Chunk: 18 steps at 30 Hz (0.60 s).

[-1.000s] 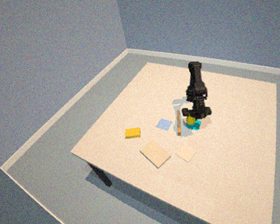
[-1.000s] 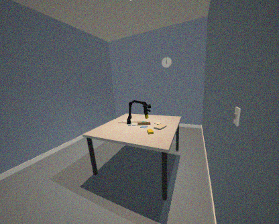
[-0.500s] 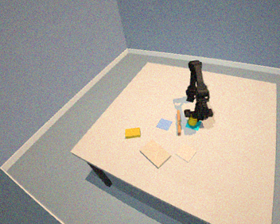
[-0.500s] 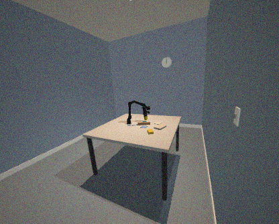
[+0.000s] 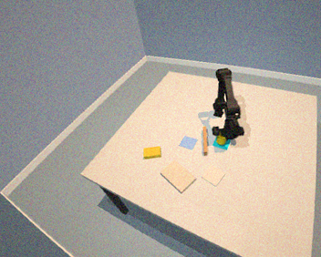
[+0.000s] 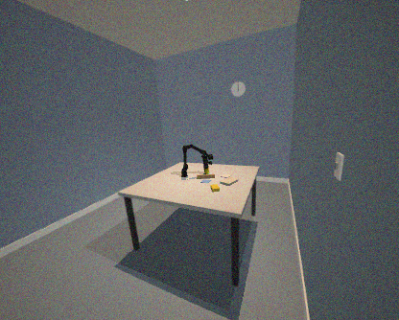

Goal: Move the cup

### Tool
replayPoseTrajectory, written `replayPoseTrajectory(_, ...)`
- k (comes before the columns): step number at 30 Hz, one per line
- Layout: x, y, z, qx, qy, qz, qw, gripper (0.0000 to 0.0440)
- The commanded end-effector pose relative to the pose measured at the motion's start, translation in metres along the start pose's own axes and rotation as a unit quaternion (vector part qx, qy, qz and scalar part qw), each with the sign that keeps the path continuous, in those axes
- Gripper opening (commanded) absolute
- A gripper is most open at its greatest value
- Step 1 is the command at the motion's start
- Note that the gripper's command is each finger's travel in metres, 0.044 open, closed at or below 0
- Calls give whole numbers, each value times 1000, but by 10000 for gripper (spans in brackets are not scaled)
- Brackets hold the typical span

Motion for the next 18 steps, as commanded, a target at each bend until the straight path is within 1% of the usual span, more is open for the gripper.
replayPoseTrajectory(1,5,4,1,9,4,-5,1000,31)
replayPoseTrajectory(6,10,7,1,17,4,-13,1000,53)
replayPoseTrajectory(10,11,7,0,25,1,-21,999,80)
replayPoseTrajectory(13,6,2,-1,31,-3,-39,999,142)
replayPoseTrajectory(14,5,1,-1,34,-6,-45,998,156)
replayPoseTrajectory(18,-3,0,-1,37,-13,-62,997,160)
Point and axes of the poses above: the point midway between the two fingers, 35 mm back from their tips, its own x axis out along the fingers, its own z axis across the jaws, y = z × x, the point moved 2 cm from there along -x, back along the fingers, and after that the axes turned 7 degrees about -x, right-handed, at the moved point
